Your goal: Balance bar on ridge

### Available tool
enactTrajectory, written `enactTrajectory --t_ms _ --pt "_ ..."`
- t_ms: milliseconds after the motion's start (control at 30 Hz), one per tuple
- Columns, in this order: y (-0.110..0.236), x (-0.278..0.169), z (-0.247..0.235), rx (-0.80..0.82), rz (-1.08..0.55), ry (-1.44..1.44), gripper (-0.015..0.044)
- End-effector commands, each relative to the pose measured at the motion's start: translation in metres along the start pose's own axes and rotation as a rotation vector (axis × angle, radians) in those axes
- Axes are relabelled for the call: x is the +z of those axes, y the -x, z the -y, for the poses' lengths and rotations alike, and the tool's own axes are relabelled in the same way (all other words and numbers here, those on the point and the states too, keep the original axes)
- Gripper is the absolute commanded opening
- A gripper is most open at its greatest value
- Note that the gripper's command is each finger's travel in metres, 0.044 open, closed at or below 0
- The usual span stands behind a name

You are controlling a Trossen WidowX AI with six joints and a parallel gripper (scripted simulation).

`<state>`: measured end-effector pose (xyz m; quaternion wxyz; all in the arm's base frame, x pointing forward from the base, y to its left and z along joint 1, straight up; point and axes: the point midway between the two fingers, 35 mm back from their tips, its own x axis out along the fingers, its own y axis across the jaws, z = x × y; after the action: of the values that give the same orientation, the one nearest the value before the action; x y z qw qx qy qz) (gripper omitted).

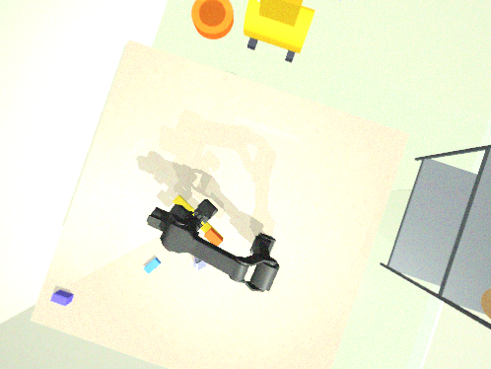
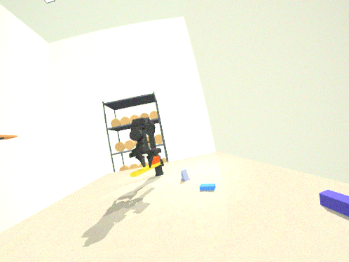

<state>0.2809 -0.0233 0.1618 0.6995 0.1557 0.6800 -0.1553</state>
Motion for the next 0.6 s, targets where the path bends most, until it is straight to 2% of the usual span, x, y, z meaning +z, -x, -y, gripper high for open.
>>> enactTrajectory --t_ms 0,567 --pt "0.001 -0.003 -0.018 0.005 0.0 0.079 0.0" --pt "0.003 -0.027 -0.076 0.011 -0.001 0.344 0.0"
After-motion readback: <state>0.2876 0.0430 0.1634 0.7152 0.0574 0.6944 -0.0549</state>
